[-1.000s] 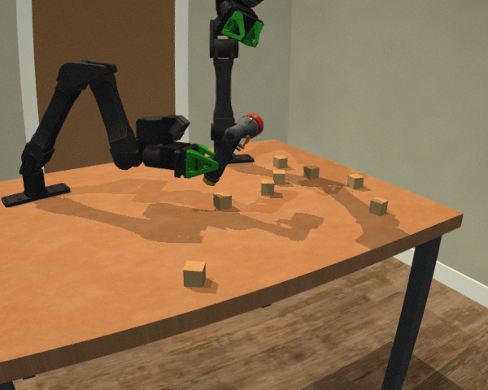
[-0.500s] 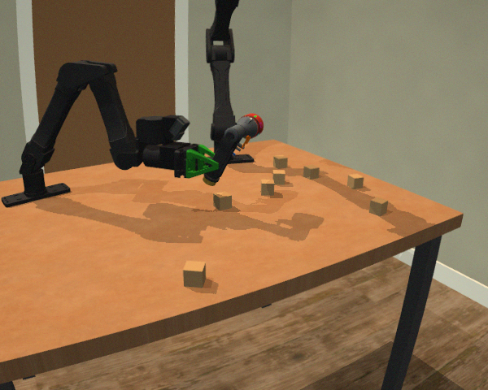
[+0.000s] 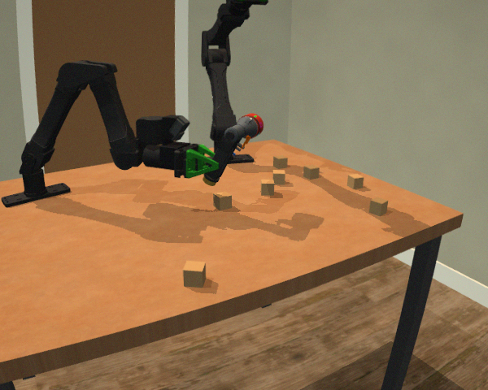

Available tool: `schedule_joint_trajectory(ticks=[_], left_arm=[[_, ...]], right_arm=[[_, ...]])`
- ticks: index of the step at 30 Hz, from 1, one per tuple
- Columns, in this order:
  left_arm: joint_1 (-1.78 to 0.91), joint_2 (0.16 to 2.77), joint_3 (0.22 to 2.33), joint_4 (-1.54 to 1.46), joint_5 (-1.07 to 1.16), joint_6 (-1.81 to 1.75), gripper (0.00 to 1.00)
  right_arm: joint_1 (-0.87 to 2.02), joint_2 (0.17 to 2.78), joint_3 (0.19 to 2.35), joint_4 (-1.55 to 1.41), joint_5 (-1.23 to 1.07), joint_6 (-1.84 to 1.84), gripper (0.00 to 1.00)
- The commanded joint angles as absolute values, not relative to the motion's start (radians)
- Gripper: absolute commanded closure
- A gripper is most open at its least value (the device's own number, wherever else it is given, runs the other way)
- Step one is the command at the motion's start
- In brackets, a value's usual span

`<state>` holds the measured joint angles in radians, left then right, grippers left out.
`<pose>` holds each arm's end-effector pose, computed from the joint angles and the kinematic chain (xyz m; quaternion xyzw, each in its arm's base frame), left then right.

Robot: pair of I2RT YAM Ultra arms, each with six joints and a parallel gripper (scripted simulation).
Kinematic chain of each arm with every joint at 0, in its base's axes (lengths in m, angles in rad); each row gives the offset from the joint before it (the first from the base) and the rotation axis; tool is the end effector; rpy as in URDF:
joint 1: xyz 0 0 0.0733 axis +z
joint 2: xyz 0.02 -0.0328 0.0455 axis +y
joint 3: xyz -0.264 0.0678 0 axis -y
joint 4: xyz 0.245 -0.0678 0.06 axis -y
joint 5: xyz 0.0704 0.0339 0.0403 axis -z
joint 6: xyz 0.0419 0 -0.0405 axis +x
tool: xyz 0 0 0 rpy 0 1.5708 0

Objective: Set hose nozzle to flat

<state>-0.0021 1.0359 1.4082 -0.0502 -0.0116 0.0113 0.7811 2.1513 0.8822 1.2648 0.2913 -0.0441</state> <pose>0.1984 0.0012 0.5263 -0.0008 0.5846 0.0071 0.8113 0.2956 0.2777 0.1228 -0.1873 0.6834 0.1555 0.6883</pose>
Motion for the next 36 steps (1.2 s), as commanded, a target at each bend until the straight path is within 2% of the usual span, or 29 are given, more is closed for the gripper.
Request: schedule_joint_trajectory(ticks=[1,2,3,5,6,8,9,36], left_arm=[[0.007,1.047,1.368,0.011,0.013,-0.008,0.64],[-0.001,1.031,1.386,0.028,0.016,-0.005,0.64],[-0.006,1.027,1.213,0.015,0.016,-0.008,0.64],[-0.006,1.023,1.198,0.030,0.017,-0.007,0.64],[-0.009,1.024,1.097,0.023,0.016,-0.007,0.64],[-0.009,1.019,1.084,0.041,0.016,-0.007,0.64],[-0.011,1.017,1.010,0.034,0.010,-0.004,0.64],[-0.004,1.040,1.093,-0.002,-0.006,0.008,0.64]], right_arm=[[0.787,2.094,0.931,1.372,0.290,-0.034,0.64],[0.787,2.094,0.931,1.372,0.290,-0.034,0.64],[0.787,2.094,0.931,1.373,0.290,-0.034,0.64],[0.787,2.094,0.931,1.373,0.290,-0.034,0.64],[0.787,2.094,0.931,1.373,0.290,-0.034,0.64],[0.787,2.094,0.931,1.373,0.290,-0.034,0.64],[0.787,2.094,0.931,1.373,0.290,-0.034,0.64],[0.787,2.094,0.931,1.373,0.290,-0.034,0.64]])
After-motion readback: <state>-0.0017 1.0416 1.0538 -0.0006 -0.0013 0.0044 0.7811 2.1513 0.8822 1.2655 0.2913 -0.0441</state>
